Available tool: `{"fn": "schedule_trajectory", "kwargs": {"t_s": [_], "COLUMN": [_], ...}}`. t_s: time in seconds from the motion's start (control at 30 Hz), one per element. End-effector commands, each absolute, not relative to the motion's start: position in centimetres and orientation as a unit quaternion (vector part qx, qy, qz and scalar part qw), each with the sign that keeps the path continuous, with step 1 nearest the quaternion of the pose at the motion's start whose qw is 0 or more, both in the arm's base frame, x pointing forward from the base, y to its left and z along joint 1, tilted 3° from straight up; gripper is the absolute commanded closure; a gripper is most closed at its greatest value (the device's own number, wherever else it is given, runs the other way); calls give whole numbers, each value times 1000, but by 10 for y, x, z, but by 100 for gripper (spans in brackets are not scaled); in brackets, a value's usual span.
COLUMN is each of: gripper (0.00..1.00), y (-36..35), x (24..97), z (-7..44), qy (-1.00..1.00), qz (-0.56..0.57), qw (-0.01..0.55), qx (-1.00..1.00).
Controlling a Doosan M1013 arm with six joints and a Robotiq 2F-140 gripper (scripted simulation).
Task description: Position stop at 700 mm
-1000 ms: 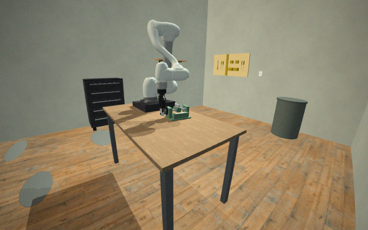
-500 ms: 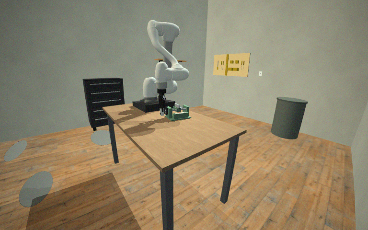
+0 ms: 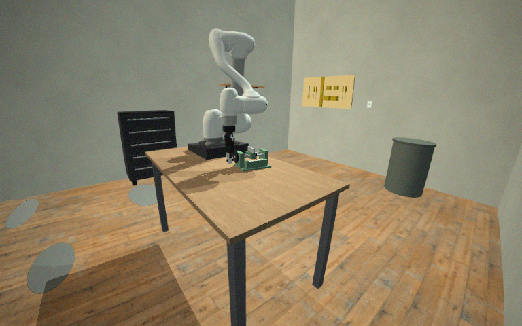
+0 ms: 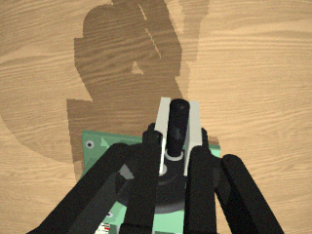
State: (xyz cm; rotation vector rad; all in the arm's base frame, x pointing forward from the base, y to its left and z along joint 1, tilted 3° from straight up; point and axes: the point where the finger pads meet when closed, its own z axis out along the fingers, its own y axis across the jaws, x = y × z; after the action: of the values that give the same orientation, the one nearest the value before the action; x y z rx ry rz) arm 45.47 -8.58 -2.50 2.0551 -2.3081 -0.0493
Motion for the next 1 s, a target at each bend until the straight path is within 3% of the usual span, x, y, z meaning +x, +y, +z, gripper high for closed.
{"fn": "schedule_trajectory", "kwargs": {"t_s": [0.0, 0.97], "gripper": [96, 96], "y": [-86, -84], "x": [454, 444], "z": [-24, -11], "qy": [-746, -746], "qz": [-16, -16], "qw": [26, 26], "qx": [665, 665]}}
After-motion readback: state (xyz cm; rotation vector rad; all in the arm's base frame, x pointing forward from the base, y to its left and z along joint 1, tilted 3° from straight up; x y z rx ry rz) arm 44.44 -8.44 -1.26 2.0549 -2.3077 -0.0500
